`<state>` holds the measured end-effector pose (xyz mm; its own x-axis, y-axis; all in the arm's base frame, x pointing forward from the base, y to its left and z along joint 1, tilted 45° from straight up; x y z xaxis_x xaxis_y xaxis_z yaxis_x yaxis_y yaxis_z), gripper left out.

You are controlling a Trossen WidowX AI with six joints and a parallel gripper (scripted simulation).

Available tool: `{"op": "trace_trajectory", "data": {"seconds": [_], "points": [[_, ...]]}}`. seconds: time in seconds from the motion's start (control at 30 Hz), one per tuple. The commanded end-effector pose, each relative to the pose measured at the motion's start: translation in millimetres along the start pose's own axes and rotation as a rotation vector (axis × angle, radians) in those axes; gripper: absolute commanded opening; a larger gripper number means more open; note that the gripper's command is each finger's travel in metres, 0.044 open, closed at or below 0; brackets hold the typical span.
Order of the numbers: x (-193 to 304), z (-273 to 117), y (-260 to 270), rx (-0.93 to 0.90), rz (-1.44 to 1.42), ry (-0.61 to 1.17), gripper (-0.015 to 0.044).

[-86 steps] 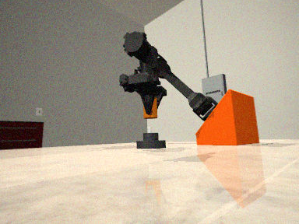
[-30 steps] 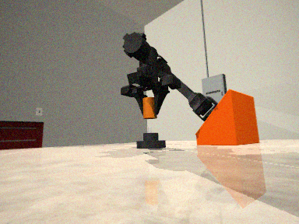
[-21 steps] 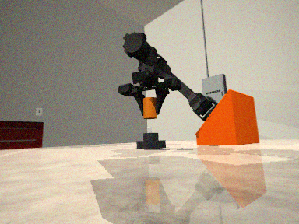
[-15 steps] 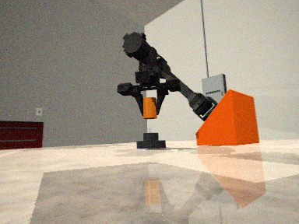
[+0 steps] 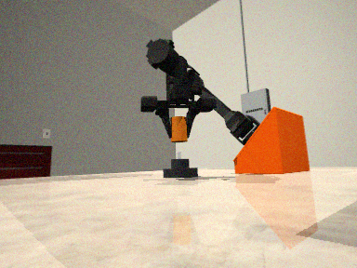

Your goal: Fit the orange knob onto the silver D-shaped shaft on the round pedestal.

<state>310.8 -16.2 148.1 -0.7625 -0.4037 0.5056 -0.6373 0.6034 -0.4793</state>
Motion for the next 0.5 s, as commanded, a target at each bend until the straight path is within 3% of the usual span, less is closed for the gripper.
{"op": "trace_trajectory", "data": {"seconds": [0.0,0.47], "points": [[0.2,-0.1,0.2,0.005,-0.11,0.002,0.0],[-0.8,-0.2,-0.9,0.005,-0.463,0.003,0.0]]}}
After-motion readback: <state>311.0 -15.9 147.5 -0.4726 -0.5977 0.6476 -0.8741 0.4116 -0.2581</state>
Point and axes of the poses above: the point midway between the two fingers, 35 mm back from their tips, its own z axis out along the fingers, its own y axis across the jaws, x = y × z, the point moved 7 cm from there along -z, back along the fingers, and after that the axes turned 9 degrees about z, right-handed, at the moved point
